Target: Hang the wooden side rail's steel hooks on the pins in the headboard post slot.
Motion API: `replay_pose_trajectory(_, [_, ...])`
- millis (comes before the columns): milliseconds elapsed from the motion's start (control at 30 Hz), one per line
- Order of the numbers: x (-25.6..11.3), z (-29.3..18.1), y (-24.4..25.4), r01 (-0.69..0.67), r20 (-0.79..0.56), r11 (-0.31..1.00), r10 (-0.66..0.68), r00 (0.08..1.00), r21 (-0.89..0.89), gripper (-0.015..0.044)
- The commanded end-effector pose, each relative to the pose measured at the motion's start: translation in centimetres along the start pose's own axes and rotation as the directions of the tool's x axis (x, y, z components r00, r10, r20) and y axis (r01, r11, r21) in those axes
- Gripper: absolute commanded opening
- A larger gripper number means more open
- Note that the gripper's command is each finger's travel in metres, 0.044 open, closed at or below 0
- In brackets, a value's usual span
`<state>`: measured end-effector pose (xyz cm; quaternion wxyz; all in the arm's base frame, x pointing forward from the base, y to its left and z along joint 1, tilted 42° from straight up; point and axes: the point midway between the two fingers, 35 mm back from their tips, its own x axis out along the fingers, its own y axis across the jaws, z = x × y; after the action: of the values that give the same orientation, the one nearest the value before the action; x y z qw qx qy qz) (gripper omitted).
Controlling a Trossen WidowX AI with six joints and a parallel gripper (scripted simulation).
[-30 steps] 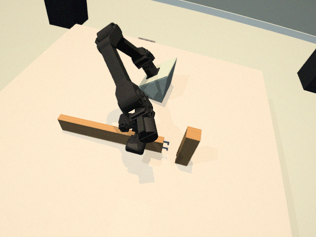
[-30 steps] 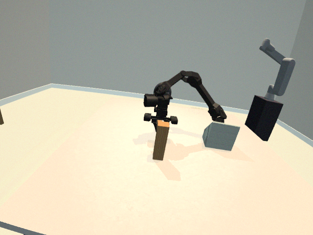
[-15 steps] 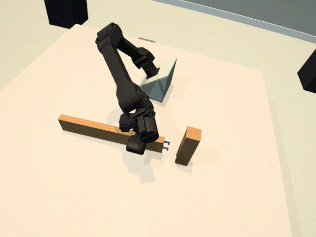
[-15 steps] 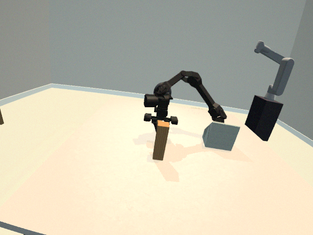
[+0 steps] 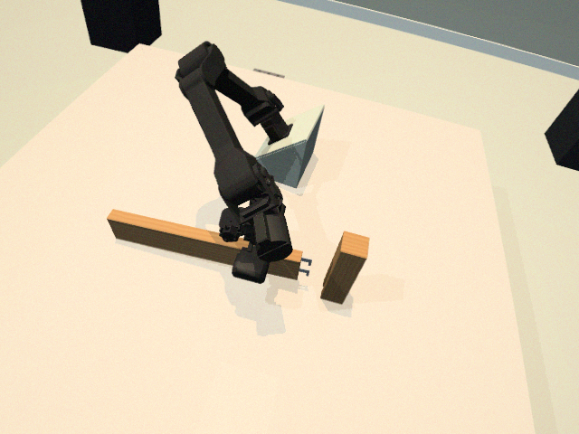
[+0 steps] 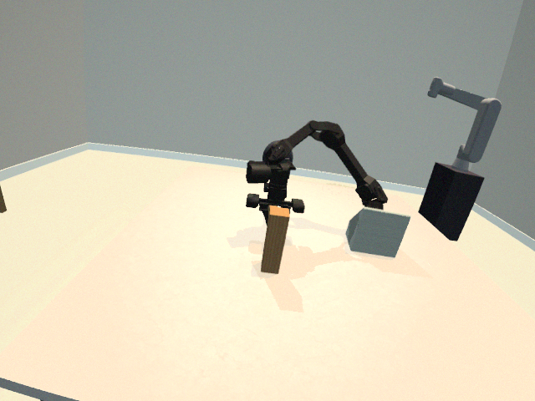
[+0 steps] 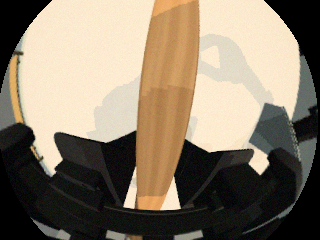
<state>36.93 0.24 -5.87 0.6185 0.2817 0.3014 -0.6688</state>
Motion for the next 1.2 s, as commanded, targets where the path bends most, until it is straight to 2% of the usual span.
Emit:
replay_pose_trajectory(0, [-0.48,-0.37,0.14,-0.012,-0.002,1.000,0.012,1.000,-0.002,0.0000])
replay_pose_trajectory(1167, [-0.71,-0.64,0.40,-0.012,-0.002,1.000,0.012,1.000,-0.002,0.0000])
